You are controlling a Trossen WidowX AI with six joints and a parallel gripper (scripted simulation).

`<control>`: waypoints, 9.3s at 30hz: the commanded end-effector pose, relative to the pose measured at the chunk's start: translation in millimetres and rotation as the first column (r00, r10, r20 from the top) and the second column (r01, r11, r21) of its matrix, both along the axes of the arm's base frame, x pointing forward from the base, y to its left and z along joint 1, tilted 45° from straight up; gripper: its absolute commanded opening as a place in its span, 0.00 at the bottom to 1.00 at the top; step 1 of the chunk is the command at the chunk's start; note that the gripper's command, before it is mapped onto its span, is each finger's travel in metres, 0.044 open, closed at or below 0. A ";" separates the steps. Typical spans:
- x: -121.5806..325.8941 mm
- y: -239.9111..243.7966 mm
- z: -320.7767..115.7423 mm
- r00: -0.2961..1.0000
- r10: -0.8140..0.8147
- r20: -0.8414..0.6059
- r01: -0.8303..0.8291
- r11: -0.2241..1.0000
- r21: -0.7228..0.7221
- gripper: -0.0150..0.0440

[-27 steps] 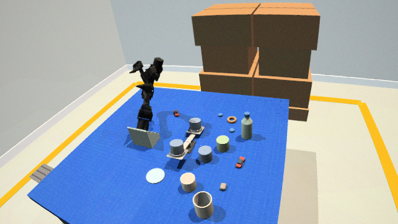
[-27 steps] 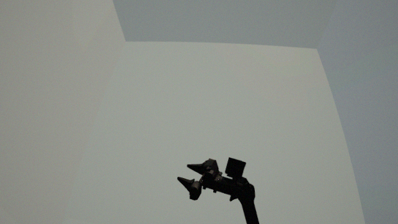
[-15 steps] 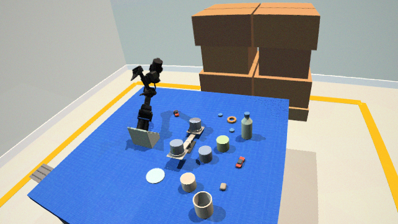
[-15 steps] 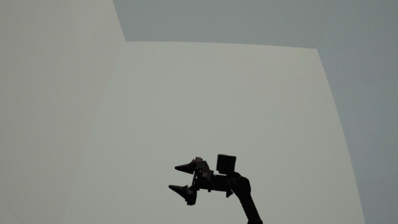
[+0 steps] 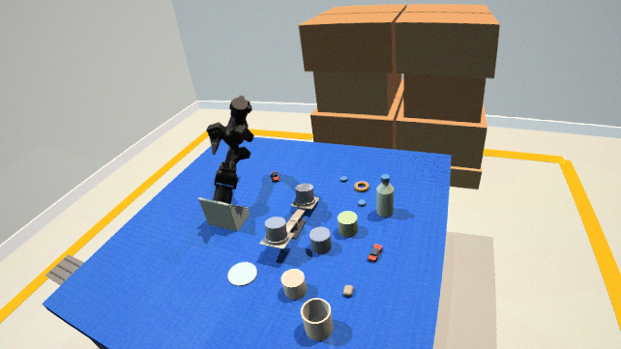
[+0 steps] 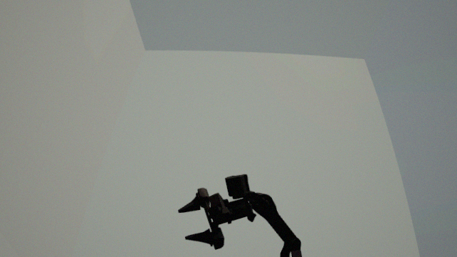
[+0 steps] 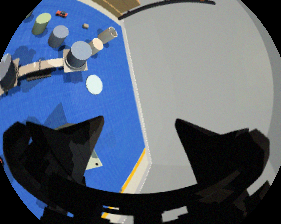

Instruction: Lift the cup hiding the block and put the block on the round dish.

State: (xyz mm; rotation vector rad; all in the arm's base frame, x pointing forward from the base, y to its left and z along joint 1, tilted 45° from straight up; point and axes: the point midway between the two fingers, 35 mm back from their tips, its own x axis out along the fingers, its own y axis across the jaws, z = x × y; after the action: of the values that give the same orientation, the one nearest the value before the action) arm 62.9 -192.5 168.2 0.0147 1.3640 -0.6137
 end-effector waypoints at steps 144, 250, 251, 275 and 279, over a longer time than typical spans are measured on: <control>251.1 233.3 -49.7 0.330 -0.659 -0.676 0.804 -0.179 0.567 1.00; 236.5 160.8 22.0 0.222 -0.691 -0.688 0.798 -0.277 0.536 0.25; 236.0 160.0 23.0 0.221 -0.691 -0.688 0.798 -0.278 0.535 0.25; 230.6 154.4 31.8 0.204 -0.686 -0.698 0.801 -0.294 0.522 0.25; 230.6 154.4 31.8 0.204 -0.686 -0.698 0.801 -0.294 0.522 0.25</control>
State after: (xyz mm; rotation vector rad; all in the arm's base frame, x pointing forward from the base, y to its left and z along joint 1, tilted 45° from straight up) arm 293.3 -37.0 200.0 2.0593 1.5114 -0.8692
